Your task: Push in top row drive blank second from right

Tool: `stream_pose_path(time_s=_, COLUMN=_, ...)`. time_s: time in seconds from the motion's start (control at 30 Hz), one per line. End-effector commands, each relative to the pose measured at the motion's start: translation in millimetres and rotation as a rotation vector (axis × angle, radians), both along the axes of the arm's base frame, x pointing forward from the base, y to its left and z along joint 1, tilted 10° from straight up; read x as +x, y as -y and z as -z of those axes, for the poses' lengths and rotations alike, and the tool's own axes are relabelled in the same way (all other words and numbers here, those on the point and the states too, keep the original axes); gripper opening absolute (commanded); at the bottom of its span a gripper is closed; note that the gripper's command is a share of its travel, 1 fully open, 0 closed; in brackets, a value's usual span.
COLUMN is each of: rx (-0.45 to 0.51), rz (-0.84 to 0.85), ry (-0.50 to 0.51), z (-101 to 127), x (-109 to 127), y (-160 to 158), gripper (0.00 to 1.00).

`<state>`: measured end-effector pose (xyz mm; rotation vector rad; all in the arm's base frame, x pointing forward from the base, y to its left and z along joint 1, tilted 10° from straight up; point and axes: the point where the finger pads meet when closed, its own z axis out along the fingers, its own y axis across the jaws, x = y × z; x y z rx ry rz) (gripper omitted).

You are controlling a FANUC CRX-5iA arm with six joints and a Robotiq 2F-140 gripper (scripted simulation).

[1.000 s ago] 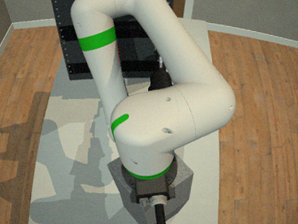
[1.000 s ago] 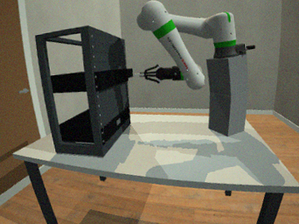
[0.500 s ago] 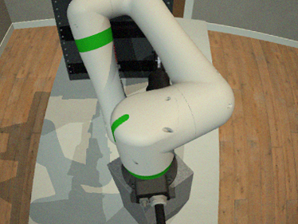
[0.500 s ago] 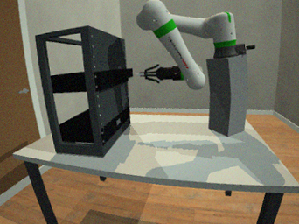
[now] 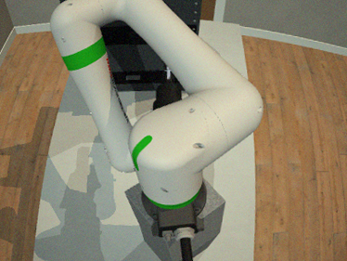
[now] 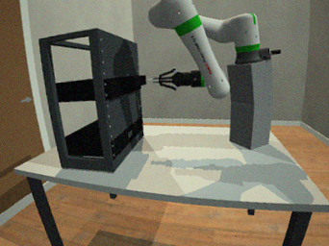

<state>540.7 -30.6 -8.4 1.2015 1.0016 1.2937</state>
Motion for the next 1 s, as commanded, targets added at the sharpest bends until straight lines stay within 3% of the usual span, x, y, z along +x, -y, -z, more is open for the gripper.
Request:
stream_pose_path(time_s=0.0, rx=0.000, rz=0.004, ry=0.000, z=-7.2, x=-3.5, y=-22.7, gripper=0.10)
stream_pose_path(time_s=0.27, rx=0.000, rz=0.004, ry=0.000, z=-18.9, x=-9.9, y=-62.9, gripper=0.10)
stream_pose_path(time_s=0.47, rx=0.000, rz=0.004, ry=0.000, z=-22.3, x=-11.8, y=-74.7, gripper=0.10)
stream_pose_path(time_s=0.77, rx=0.000, rz=0.004, ry=0.000, z=-24.0, x=-11.3, y=-79.9, gripper=0.10)
stream_pose_path(time_s=0.97, rx=0.000, rz=0.004, ry=0.000, z=-26.5, x=6.0, y=-78.5, gripper=0.10)
